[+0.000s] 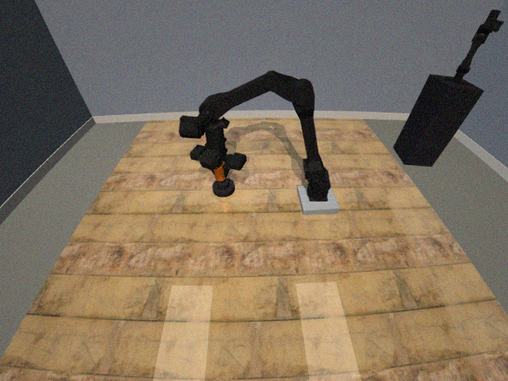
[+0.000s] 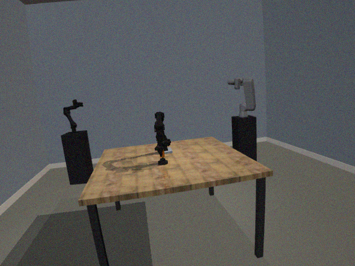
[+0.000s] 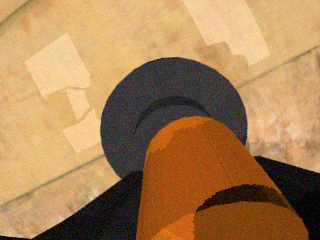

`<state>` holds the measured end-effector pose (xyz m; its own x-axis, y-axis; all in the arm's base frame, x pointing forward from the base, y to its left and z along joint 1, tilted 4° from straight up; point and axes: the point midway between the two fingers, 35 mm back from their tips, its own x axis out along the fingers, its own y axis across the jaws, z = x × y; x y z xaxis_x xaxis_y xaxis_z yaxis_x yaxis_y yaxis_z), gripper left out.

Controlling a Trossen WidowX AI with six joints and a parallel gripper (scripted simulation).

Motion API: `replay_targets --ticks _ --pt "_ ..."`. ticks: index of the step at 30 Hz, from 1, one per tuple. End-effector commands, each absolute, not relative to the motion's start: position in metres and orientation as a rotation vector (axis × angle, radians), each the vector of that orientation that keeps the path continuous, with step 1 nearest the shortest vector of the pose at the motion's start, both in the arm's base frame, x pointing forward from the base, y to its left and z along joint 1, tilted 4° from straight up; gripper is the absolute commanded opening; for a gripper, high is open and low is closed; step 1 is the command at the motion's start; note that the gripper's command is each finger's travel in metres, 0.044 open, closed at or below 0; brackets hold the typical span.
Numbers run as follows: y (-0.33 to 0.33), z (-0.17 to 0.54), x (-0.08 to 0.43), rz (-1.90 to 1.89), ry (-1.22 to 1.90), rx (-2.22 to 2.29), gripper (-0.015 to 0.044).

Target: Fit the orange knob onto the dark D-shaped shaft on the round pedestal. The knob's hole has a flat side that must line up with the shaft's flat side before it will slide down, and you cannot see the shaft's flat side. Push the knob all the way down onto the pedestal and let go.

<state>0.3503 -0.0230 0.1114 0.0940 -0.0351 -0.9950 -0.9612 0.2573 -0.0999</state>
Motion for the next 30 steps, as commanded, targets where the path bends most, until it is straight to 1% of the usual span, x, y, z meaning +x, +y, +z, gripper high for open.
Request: replay_targets --ticks 1,6,12,30 --pt "-0.0226 0.1141 0.3493 0.940 1.262 -1.078 0.0000" --pt "-0.0222 0.1158 0.3468 0.958 1.253 -1.098 0.0000" --pt "-0.0215 0.1139 0.3428 1.088 1.183 -1.238 0.0000" --pt "-0.0217 0.1140 0.3453 1.090 1.182 -1.240 0.0000"
